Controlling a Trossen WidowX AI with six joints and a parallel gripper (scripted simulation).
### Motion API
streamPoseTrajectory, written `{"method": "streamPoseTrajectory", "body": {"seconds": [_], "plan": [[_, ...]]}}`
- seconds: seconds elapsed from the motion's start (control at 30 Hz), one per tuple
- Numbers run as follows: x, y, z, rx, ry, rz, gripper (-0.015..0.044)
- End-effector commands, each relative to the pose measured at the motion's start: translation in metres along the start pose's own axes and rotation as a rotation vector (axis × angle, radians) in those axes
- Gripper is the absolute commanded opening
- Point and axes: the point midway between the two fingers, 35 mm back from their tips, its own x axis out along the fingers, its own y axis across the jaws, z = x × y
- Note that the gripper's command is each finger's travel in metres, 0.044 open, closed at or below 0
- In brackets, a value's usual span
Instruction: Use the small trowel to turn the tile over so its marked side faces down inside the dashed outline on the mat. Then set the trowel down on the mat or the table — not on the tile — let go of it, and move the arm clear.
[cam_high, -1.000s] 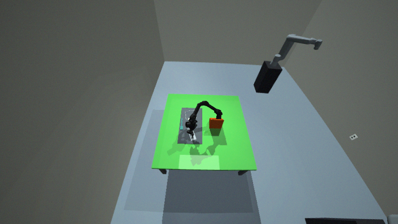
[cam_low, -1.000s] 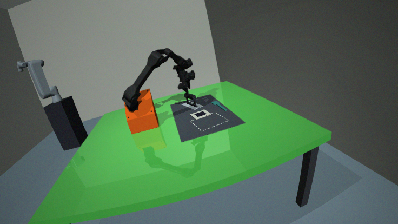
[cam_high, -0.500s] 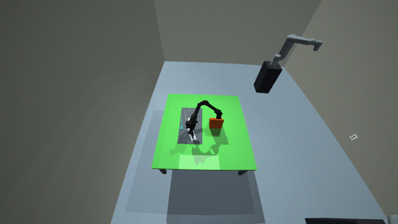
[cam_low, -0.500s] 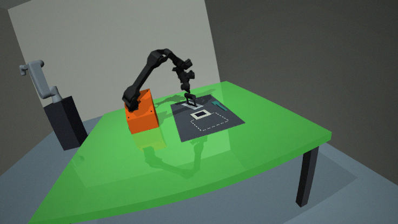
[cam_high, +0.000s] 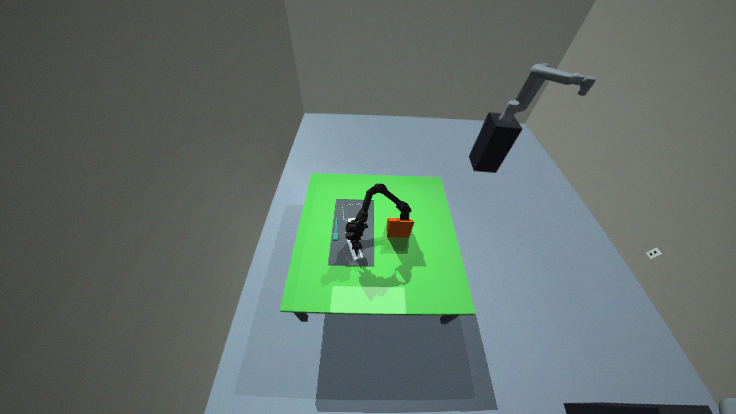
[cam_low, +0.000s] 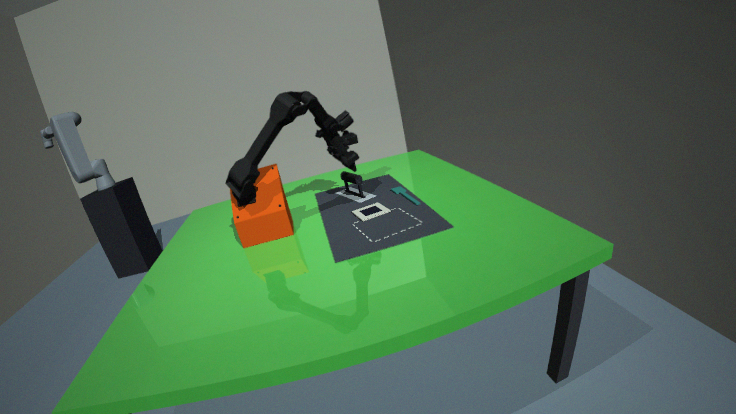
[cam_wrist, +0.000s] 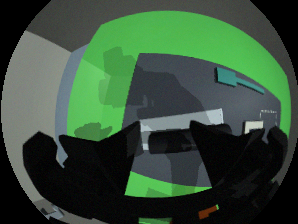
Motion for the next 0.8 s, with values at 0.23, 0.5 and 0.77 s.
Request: {"method": "streamPoseTrajectory", "body": {"seconds": [0.23,0.5,0.77], "plan": [[-0.0005,-0.0032,-0.0004,-0.358,-0.115,0.003,0.03],[-0.0032,-0.0072,-0.0023,-0.619,-0.199,-0.027,0.03],[-0.0078,-0.0096,-0.0063,-0.874,-0.277,-0.082,0.03]]}}
